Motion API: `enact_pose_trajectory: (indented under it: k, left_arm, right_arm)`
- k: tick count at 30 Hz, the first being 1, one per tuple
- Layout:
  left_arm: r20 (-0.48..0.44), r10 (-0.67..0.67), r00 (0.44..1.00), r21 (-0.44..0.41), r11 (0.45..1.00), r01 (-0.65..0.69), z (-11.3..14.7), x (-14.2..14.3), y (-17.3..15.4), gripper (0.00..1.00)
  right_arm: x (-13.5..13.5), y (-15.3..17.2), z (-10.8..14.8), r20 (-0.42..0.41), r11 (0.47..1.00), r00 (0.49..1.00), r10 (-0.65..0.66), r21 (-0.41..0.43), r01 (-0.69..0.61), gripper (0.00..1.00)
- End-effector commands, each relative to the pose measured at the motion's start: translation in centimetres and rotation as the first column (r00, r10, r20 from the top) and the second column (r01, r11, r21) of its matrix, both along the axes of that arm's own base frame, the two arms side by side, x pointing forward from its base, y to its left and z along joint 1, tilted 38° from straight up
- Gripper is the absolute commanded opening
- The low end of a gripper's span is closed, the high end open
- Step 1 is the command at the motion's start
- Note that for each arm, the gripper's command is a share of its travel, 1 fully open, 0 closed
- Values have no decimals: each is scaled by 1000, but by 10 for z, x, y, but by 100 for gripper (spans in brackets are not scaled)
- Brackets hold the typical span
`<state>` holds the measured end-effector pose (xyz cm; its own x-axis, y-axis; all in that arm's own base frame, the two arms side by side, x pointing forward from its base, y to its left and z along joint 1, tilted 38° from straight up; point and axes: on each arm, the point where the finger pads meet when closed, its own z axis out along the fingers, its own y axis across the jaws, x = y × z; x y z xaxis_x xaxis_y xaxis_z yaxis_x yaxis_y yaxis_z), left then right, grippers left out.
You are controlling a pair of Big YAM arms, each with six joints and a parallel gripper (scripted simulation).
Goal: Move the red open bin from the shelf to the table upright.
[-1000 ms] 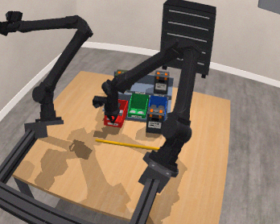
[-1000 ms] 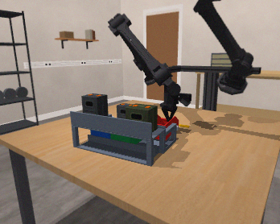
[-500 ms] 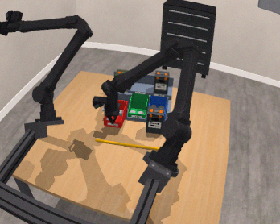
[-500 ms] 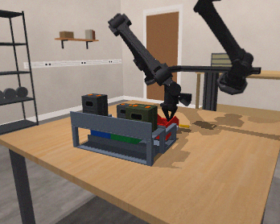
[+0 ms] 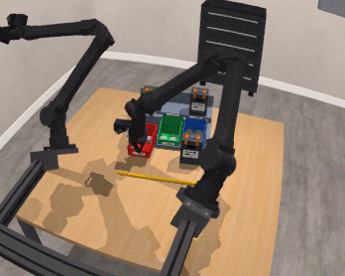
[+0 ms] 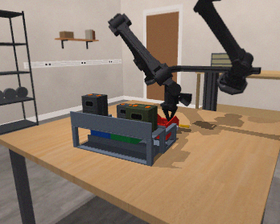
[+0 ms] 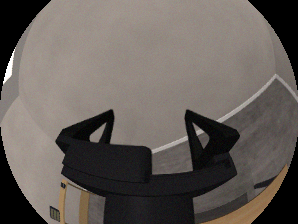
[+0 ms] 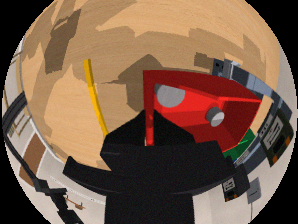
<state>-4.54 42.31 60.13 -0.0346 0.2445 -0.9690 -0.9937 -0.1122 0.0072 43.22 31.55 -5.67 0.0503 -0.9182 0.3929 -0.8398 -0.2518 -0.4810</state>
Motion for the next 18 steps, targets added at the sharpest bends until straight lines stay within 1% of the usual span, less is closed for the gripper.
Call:
enact_pose_trajectory:
  k: [1, 18]
  left_arm:
    - [1, 6, 1000, 52, 999, -6, 37, -3, -14, 100]
    - [1, 6, 1000, 52, 999, -6, 37, -3, -14, 100]
  right_arm:
    - [-13, 17, 3, -3, 999, 999, 34, 2, -34, 0]
    - [-16, 14, -1, -14, 999, 999, 35, -8, -35, 0]
